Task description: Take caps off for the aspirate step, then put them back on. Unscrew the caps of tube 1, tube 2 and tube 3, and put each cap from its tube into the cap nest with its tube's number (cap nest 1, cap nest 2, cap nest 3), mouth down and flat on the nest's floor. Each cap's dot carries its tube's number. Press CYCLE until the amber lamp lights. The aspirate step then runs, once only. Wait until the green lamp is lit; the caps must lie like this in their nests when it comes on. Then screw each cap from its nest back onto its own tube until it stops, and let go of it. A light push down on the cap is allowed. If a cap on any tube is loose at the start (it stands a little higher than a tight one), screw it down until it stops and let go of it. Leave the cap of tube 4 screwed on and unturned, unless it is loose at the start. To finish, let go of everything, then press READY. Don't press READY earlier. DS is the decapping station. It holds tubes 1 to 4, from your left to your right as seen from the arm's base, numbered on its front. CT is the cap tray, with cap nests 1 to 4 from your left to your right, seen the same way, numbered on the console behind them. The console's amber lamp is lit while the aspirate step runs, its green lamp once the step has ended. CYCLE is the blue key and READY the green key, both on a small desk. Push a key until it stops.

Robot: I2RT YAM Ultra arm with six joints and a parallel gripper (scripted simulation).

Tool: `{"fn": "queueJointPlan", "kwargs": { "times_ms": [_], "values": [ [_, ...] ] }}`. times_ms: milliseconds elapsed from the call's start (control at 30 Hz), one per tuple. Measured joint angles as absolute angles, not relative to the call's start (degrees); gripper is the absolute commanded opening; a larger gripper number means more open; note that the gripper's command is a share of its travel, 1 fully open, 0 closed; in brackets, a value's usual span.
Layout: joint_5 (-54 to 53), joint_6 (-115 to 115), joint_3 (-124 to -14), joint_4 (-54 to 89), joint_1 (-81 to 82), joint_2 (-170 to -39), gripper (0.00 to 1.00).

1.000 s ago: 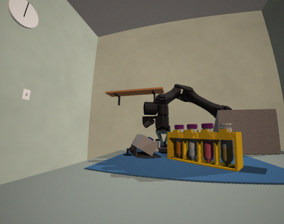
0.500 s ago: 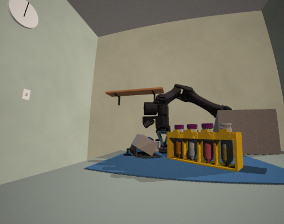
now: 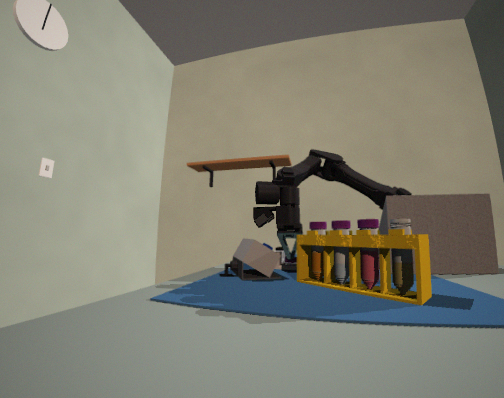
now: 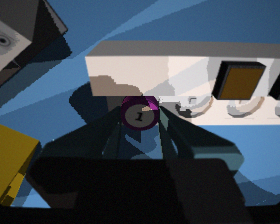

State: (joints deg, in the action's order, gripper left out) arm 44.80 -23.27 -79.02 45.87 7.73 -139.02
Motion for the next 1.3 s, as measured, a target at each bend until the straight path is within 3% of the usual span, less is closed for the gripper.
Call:
{"fn": "queueJointPlan", "kwargs": {
  "times_ms": [1300],
  "values": [
    [45.4,-21.7,-77.6,42.9,6.9,-139.0,0.00]
  ]
}}
